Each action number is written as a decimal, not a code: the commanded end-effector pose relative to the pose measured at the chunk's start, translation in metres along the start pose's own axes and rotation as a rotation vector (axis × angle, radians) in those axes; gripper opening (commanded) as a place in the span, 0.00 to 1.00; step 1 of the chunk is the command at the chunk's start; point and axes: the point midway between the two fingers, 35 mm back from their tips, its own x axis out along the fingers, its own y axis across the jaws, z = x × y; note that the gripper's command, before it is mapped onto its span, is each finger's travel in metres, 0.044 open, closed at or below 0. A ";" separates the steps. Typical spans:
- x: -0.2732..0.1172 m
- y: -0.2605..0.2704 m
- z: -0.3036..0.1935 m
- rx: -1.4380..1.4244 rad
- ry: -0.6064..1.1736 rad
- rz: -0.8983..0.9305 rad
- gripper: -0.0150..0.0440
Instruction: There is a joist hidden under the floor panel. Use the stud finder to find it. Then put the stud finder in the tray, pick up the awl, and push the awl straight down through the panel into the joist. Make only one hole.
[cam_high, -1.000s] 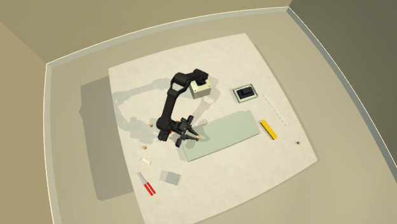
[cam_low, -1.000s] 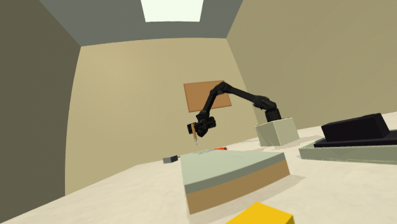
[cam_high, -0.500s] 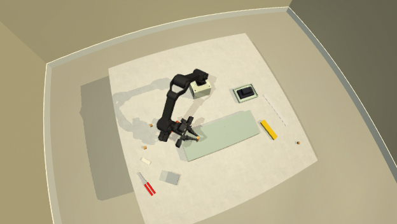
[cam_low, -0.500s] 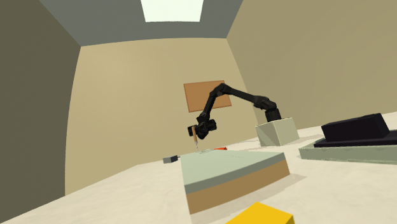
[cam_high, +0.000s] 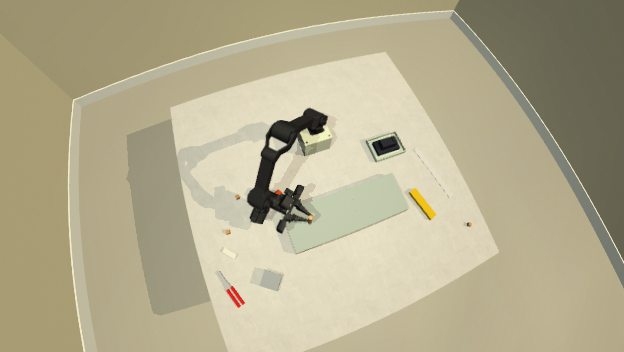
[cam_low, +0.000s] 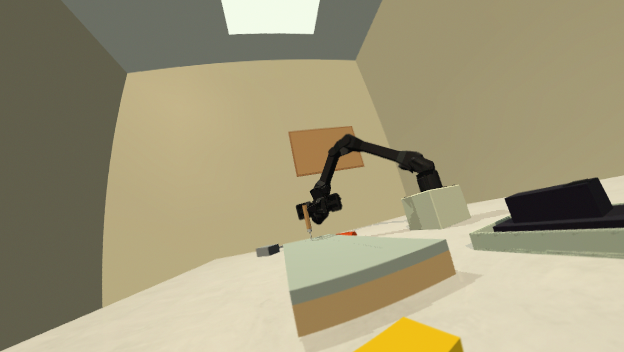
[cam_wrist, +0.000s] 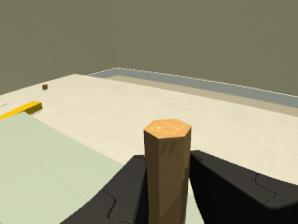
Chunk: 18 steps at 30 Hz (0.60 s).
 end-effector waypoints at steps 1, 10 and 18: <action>0.000 0.000 -0.006 -0.006 -0.003 -0.002 0.25; 0.000 0.000 -0.004 -0.002 -0.001 -0.001 0.25; 0.000 0.000 -0.004 -0.002 -0.001 -0.001 0.25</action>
